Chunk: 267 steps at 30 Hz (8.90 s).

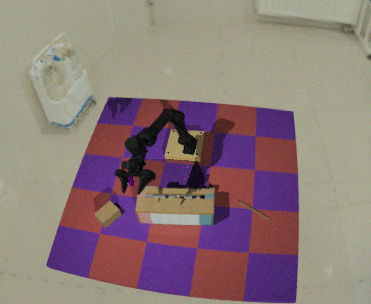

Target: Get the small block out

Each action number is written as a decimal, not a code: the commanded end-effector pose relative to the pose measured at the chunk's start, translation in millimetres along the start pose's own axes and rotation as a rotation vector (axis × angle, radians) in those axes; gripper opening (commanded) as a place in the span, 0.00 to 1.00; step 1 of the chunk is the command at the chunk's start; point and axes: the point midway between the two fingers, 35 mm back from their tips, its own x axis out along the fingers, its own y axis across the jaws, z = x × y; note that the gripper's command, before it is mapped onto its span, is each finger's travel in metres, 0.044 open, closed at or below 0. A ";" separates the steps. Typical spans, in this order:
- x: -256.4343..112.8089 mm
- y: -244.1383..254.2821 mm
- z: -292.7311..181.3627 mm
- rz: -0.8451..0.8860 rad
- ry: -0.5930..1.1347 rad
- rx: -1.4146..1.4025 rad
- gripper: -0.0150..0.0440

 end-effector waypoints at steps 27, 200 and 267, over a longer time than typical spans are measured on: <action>-115.7 -21.7 -278.1 -0.890 1.073 1.057 0.93; -168.0 133.3 -368.0 0.720 0.940 -1.617 0.74; -157.0 115.4 -457.5 1.518 0.082 -3.271 0.74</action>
